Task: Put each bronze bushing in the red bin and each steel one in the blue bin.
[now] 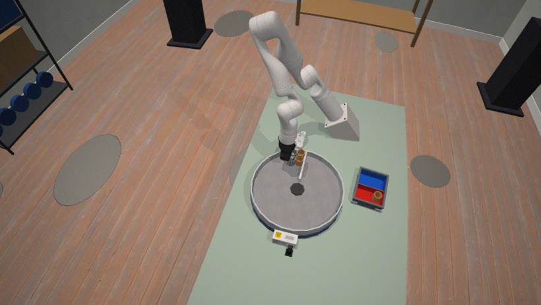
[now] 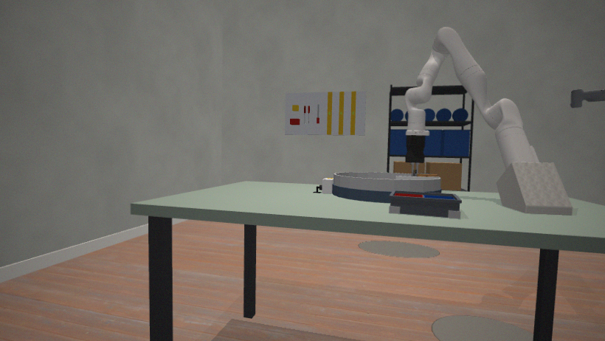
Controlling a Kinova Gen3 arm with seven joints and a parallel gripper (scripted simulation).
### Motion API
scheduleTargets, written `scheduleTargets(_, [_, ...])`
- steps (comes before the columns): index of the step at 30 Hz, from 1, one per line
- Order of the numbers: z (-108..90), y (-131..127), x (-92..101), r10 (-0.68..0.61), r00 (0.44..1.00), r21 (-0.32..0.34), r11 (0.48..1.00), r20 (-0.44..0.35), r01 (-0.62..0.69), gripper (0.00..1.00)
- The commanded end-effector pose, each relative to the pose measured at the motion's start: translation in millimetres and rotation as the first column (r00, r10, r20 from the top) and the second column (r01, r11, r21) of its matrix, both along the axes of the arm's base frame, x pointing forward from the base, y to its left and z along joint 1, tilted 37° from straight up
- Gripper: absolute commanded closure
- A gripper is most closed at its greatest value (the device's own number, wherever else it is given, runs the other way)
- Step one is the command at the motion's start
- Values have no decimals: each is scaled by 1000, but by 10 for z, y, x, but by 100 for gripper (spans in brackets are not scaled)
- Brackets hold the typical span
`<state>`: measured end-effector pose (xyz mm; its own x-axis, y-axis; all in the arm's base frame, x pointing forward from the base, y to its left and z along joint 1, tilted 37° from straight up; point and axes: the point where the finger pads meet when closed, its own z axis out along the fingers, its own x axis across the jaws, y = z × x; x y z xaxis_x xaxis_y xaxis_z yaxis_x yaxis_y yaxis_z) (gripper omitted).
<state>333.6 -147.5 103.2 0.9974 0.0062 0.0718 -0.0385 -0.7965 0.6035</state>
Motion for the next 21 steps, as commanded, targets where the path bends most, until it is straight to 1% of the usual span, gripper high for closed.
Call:
scheduleTargets(1, [2, 4, 4, 1, 1000, 0, 1000, 1, -1, 100])
scheduleTargets(21, [26, 22, 2, -1, 1000, 0, 1000, -2, 1, 100])
